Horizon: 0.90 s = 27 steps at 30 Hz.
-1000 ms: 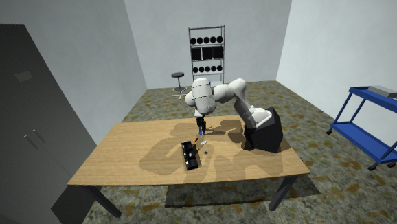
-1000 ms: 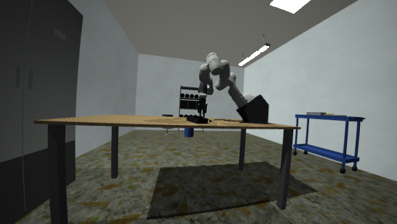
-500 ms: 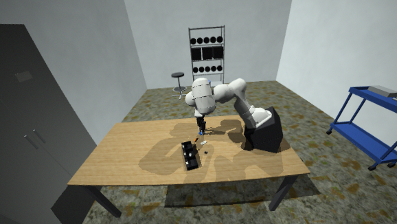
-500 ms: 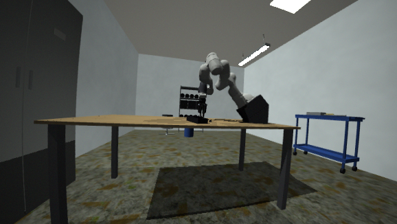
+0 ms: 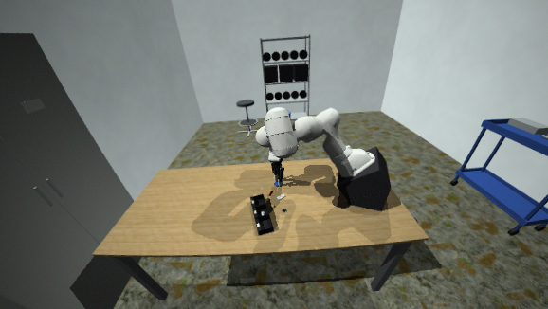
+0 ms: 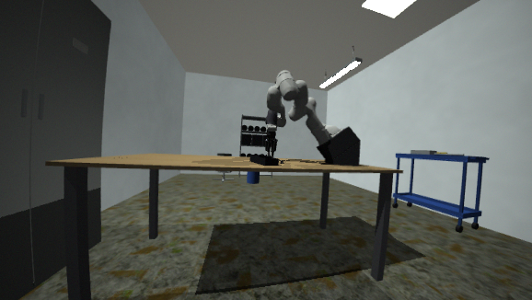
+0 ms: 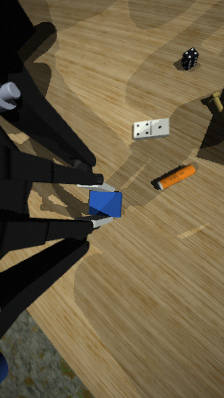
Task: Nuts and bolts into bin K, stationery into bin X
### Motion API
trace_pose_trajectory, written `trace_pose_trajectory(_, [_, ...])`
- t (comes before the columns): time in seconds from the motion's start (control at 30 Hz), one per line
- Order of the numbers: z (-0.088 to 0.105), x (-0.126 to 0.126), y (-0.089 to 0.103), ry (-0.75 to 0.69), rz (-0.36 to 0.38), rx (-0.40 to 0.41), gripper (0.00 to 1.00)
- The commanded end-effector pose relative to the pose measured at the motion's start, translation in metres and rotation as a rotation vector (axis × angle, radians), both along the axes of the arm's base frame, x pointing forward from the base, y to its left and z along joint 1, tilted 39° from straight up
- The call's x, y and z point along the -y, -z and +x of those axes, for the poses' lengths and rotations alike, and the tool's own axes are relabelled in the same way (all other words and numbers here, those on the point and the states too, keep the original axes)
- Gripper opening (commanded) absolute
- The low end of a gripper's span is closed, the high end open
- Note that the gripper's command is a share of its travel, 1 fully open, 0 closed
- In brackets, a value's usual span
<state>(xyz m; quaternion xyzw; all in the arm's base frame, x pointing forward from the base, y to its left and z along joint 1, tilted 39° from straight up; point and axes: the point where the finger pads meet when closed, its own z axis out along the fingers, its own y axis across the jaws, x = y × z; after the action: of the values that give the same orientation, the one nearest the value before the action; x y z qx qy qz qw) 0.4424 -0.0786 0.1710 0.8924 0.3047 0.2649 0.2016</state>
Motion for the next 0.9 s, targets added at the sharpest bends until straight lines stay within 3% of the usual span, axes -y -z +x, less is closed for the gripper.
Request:
trace_pose_trajectory(0.0, [0.001, 0.001, 0.0, -0.005, -0.006, 0.0, 0.21])
trace_pose_trajectory(0.7, [-0.035, -0.011, -0.047, -0.005, -0.006, 0.0, 0.21])
trace_pose_trajectory(0.87, [-0.035, -0.011, -0.047, -0.005, -0.006, 0.0, 0.21])
